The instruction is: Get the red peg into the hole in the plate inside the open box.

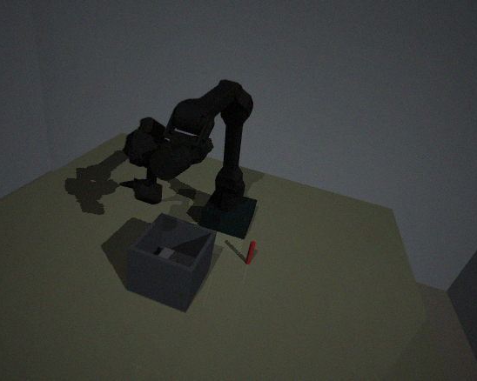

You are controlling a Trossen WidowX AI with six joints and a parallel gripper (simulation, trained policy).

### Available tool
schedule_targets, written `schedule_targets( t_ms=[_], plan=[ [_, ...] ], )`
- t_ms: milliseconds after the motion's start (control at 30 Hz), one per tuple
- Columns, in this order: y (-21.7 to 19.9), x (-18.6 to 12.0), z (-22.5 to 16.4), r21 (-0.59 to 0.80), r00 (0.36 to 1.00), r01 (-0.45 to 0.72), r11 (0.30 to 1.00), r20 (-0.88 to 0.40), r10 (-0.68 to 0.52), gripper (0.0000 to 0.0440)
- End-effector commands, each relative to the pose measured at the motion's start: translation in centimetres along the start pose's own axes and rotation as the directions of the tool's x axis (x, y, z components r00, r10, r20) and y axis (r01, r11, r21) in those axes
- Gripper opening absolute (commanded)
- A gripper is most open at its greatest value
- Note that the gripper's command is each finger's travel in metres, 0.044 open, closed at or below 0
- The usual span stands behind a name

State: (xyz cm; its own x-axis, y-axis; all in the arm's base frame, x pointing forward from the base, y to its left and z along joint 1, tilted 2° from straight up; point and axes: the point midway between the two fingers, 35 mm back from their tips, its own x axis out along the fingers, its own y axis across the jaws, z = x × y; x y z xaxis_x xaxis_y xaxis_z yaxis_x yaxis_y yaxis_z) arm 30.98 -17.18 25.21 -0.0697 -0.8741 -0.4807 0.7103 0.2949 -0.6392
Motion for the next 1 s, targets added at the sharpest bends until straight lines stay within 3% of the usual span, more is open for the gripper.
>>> schedule_targets(
  t_ms=[0, 67, 300, 567, 767, 967],
  plan=[
    [0.4, -0.3, -0.3, -0.002, 1.0, -0.027, 1.0, -0.013, 0.027, 0.042],
    [1.2, -1.0, -1.1, -0.008, 0.996, -0.085, 0.996, -0.038, 0.085, 0.044],
    [3.9, -4.8, -3.7, 0.095, 0.952, -0.288, 0.953, -0.083, 0.296, 0.044],
    [6.1, -9.5, -7.8, 0.23, 0.845, -0.473, 0.851, -0.154, 0.511, 0.044],
    [6.9, -12.7, -12.0, 0.329, 0.743, -0.54, 0.775, -0.245, 0.622, 0.044],
    [7.1, -15.0, -16.5, 0.41, 0.651, -0.537, 0.737, -0.354, 0.671, 0.044]
  ],
)
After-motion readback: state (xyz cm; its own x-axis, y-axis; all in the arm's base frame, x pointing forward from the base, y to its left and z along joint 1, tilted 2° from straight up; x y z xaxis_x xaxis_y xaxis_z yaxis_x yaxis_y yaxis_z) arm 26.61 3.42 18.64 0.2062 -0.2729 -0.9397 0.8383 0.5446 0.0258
